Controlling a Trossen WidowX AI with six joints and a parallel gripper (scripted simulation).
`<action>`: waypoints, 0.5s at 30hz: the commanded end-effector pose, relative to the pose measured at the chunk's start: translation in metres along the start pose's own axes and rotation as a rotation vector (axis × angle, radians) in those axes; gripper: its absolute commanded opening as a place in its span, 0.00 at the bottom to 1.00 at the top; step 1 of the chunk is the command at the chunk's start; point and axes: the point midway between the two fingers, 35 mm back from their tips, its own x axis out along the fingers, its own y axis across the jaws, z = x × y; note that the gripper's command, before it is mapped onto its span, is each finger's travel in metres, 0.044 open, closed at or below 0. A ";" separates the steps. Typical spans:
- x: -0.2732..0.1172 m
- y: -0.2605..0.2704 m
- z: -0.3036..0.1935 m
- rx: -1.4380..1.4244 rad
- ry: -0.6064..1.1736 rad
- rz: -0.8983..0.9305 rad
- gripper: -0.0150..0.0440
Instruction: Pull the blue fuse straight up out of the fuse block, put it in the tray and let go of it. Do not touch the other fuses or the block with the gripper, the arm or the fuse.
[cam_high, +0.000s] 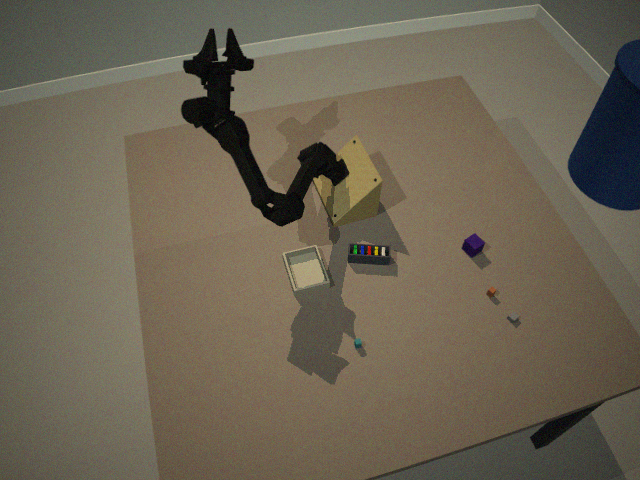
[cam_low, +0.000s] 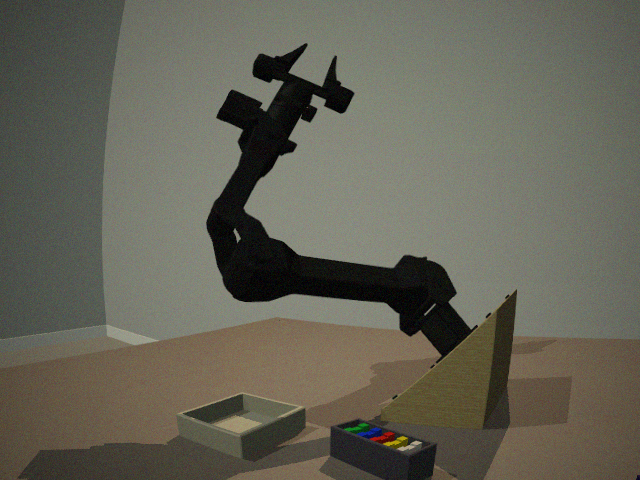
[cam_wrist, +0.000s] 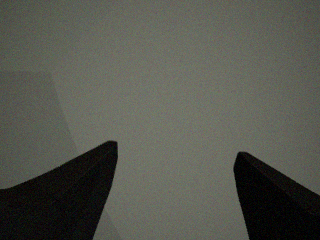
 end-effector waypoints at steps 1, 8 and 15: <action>0.001 0.002 0.000 0.000 0.005 0.004 0.69; 0.038 0.067 -0.029 0.033 0.255 0.139 0.38; 0.059 0.124 -0.102 0.099 0.599 0.221 0.38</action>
